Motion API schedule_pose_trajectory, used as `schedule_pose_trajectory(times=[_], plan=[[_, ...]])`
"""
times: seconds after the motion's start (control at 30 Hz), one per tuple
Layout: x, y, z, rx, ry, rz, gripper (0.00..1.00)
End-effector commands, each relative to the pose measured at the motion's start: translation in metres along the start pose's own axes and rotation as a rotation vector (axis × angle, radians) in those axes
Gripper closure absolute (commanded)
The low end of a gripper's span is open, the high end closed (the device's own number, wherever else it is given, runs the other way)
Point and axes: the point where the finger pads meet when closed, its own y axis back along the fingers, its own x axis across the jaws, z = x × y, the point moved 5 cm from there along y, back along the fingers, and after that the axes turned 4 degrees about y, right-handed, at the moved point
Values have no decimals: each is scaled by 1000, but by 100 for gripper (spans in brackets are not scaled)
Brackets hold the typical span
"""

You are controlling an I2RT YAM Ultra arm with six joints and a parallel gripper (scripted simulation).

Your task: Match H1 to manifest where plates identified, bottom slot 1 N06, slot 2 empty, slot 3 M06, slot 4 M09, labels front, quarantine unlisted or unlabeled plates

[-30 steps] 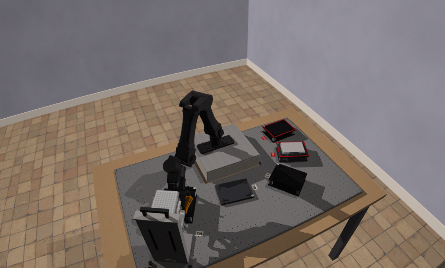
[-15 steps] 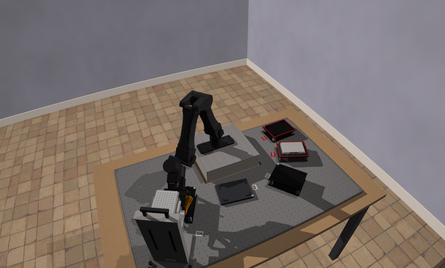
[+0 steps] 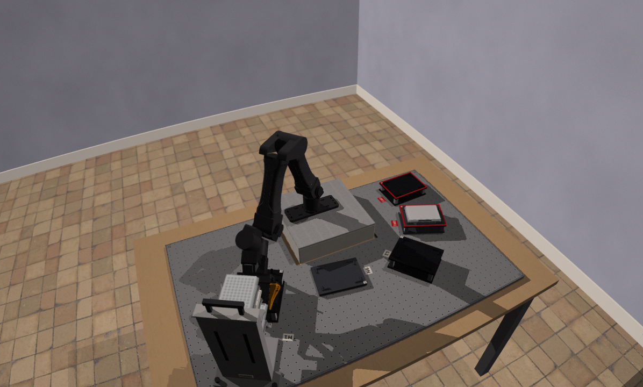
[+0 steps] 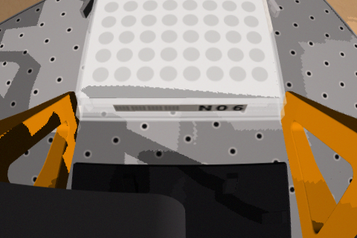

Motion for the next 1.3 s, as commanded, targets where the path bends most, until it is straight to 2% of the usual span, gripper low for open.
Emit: schedule_pose_trajectory(times=[0.0,1.03,1.07,1.13,1.27], plan=[[-2,0,7,-19,6,-6,0],[-2,0,7,-19,6,-6,0],[-7,9,28,-43,13,-15,0],[-3,15,8,-6,-1,-5,0],[-3,21,9,-25,9,-10,0]])
